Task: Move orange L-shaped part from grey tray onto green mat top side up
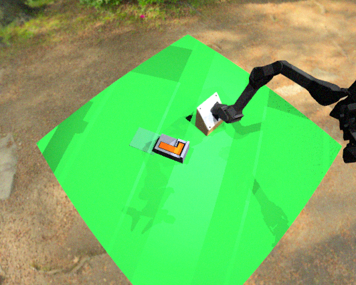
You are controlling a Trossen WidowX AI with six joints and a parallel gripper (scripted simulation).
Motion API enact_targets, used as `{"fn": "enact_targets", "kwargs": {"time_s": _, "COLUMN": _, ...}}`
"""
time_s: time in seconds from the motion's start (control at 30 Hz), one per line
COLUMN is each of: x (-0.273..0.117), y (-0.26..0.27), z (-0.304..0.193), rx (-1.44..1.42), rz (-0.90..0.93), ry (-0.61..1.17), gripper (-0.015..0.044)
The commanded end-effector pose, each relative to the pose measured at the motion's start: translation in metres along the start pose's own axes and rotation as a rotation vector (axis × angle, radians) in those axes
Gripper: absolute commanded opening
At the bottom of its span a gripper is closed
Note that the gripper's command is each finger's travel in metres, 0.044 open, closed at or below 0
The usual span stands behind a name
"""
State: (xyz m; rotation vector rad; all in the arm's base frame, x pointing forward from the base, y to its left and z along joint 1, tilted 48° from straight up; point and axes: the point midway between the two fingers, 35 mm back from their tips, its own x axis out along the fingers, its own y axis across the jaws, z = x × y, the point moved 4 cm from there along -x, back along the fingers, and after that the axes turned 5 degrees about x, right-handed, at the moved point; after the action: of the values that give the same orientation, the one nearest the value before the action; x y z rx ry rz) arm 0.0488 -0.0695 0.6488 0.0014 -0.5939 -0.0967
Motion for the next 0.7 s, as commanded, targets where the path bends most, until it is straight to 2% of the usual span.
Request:
{"fn": "enact_targets", "kwargs": {"time_s": 0.0, "x": 0.018, "y": 0.061, "z": -0.029, "rx": -0.225, "rz": 0.092, "ry": 0.046, "gripper": 0.018}}
{"fn": "enact_targets", "kwargs": {"time_s": 0.17, "x": 0.044, "y": 0.116, "z": -0.089, "rx": -0.463, "rz": 0.189, "ry": 0.173, "gripper": 0.018}}
{"fn": "enact_targets", "kwargs": {"time_s": 0.33, "x": 0.068, "y": 0.146, "z": -0.163, "rx": -0.674, "rz": 0.306, "ry": 0.328, "gripper": 0.018}}
{"fn": "enact_targets", "kwargs": {"time_s": 0.5, "x": 0.082, "y": 0.152, "z": -0.246, "rx": -0.795, "rz": 0.428, "ry": 0.533, "gripper": 0.018}}
{"fn": "enact_targets", "kwargs": {"time_s": 0.67, "x": 0.081, "y": 0.135, "z": -0.325, "rx": -0.823, "rz": 0.514, "ry": 0.765, "gripper": 0.018}}
